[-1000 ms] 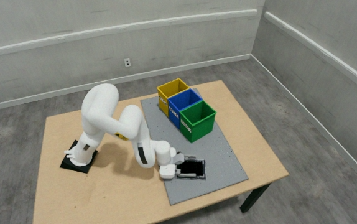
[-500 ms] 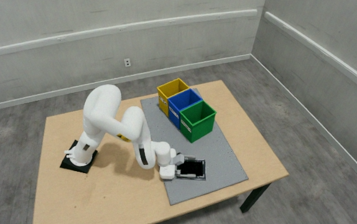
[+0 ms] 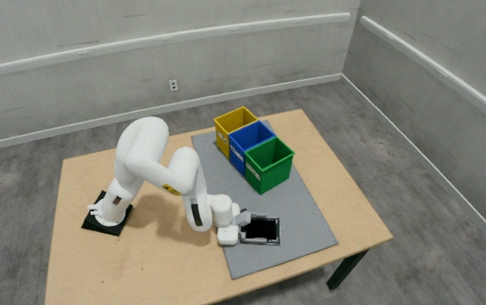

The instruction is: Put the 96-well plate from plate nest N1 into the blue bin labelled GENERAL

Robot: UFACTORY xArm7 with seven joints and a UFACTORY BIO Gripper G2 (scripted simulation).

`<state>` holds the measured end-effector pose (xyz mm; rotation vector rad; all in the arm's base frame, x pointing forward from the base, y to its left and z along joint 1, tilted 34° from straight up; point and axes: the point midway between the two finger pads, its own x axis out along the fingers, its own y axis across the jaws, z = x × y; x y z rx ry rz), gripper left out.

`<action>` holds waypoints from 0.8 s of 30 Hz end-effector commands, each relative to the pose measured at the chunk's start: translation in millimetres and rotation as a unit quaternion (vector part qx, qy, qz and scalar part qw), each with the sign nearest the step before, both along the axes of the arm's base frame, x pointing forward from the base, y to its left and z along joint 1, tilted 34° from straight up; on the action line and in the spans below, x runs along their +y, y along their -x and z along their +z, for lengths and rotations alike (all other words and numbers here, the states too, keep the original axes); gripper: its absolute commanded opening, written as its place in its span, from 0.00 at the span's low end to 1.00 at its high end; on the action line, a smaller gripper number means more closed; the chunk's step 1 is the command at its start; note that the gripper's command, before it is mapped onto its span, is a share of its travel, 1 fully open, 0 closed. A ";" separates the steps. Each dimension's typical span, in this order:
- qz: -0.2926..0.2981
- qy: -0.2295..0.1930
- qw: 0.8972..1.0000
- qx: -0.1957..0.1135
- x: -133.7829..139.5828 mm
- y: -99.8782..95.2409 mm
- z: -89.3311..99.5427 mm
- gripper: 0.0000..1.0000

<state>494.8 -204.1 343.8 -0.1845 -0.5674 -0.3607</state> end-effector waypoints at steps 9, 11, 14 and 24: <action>0.000 0.001 1.000 -0.002 -0.6 -1.4 -0.1 0.37; 0.000 0.001 1.000 -0.002 -0.6 -1.4 -0.1 0.37; 0.000 0.001 1.000 -0.002 -0.6 -1.4 -0.1 0.37; 0.000 0.001 1.000 -0.002 -0.6 -1.4 -0.1 0.00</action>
